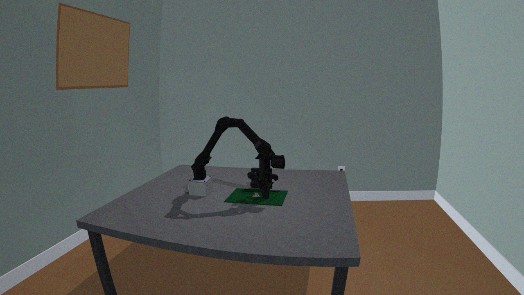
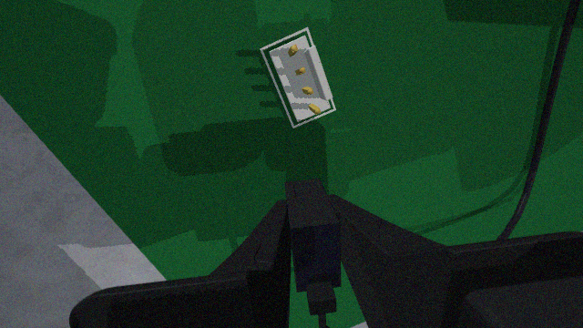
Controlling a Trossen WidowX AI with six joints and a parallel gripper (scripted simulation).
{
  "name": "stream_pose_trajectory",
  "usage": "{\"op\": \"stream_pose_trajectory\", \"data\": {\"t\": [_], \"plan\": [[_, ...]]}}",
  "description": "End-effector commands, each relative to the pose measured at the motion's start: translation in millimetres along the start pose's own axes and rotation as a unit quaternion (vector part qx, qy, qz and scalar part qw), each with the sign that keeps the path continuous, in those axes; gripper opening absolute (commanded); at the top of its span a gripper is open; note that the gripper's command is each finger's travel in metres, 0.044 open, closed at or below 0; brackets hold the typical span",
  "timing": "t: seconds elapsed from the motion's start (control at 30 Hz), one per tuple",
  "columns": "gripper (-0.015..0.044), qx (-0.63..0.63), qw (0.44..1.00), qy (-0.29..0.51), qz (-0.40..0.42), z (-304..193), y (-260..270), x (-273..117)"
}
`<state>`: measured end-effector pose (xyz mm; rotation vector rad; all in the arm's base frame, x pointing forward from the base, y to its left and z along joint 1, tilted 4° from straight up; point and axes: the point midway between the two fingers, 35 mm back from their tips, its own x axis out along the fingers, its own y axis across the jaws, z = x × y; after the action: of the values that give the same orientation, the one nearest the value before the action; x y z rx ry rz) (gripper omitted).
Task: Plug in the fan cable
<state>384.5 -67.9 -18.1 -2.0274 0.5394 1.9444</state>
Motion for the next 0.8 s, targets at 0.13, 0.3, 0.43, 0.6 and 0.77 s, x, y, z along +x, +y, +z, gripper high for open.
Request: {"op": "stream_pose_trajectory", "data": {"t": [0.13,0.3,0.43,0.6,0.77], "plan": [[0.0000,-0.001,1.000,0.006,0.000,-1,-1,-48],[0.0000,0.010,1.000,0.006,0.000,-1,-1,-47],[0.0000,0.076,0.997,0.006,-0.001,2,-1,-47],[0.0000,0.162,0.987,0.006,-0.001,5,-2,-47],[0.0000,0.247,0.969,0.006,-0.002,9,-2,-47]]}}
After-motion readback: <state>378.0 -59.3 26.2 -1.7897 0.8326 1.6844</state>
